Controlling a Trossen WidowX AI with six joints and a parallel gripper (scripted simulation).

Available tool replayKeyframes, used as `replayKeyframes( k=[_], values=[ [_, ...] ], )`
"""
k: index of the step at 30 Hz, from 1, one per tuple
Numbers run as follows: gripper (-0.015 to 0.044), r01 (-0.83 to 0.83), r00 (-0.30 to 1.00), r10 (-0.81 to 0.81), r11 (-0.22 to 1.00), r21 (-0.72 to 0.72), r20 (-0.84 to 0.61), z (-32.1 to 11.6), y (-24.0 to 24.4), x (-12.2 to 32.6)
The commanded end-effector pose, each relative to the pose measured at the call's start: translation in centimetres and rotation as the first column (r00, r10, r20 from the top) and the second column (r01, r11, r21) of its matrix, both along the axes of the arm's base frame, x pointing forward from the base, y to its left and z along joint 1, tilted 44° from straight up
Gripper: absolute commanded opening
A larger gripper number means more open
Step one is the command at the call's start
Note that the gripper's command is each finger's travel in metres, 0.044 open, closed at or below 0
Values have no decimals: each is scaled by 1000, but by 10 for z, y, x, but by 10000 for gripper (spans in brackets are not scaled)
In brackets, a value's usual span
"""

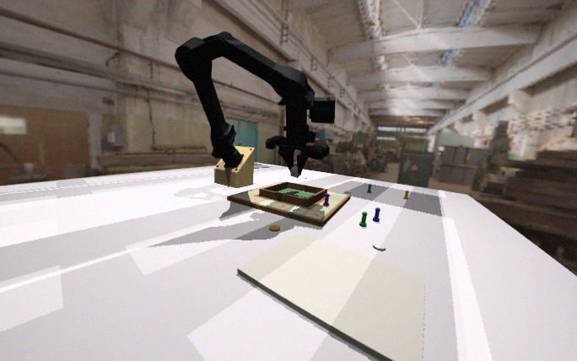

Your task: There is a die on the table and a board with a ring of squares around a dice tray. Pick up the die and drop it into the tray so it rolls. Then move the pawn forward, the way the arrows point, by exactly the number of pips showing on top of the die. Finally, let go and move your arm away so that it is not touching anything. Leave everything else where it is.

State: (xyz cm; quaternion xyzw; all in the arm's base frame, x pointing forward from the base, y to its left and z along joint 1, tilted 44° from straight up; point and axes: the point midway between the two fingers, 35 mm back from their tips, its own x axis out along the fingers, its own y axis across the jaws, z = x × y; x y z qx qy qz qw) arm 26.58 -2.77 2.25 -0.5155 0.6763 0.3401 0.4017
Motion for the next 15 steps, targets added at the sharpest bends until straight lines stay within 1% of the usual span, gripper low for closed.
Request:
replayKeyframes(
  k=[1, 10, 15],
  values=[
    [0, 4, 1000, -6, 991, 130, 11, -4, 0, -4],
    [0, -42, 994, -2, 919, 391, 112, -5, 0, -4],
    [0, -98, 982, 4, 868, 488, 190, -3, -1, -2]
  ],
)
